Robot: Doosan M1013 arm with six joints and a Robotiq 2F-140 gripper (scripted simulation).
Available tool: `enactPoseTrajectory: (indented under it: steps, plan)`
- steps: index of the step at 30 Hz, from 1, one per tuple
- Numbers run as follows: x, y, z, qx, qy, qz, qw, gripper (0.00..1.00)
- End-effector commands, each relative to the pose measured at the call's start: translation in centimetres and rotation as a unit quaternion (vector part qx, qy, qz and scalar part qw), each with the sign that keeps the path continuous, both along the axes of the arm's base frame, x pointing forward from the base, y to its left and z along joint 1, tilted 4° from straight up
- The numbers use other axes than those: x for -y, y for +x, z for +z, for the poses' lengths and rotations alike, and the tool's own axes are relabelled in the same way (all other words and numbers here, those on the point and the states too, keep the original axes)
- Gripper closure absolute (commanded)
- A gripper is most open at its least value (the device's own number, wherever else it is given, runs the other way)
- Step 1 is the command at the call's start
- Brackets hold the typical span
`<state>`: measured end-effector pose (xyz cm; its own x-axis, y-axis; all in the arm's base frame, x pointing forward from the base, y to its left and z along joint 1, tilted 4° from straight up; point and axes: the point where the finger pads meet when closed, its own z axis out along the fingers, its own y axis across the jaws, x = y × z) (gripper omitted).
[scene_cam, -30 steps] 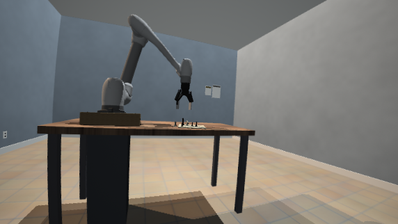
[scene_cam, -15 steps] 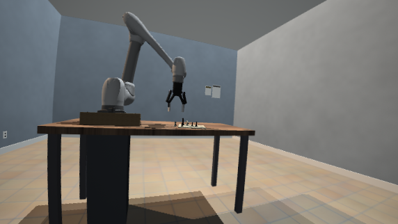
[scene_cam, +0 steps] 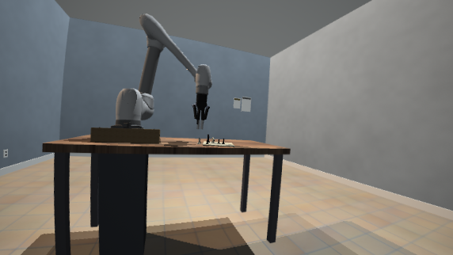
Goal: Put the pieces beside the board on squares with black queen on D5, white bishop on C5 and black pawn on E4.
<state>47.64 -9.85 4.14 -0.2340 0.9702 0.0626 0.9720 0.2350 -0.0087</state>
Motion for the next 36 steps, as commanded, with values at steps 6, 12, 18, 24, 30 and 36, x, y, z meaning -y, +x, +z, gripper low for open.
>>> enactPoseTrajectory:
  steps: [6, 12, 18, 24, 30, 36]
  plan:
    - [0.0, 0.0, 0.0, 0.0, 0.0, 0.0, 1.0, 0.78]
    - [0.0, 0.0, 0.0, 0.0, 0.0, 0.0, 1.0, 0.78]
    - [0.0, 0.0, 0.0, 0.0, 0.0, 0.0, 1.0, 0.78]
    - [0.0, 0.0, -0.1, 0.0, 0.0, 0.0, 1.0, 0.78]
    - [0.0, 0.0, -0.4, 0.0, 0.0, 0.0, 1.0, 0.78]
    - [-0.1, 0.0, -1.0, 0.0, 0.0, 0.0, 1.0, 0.78]
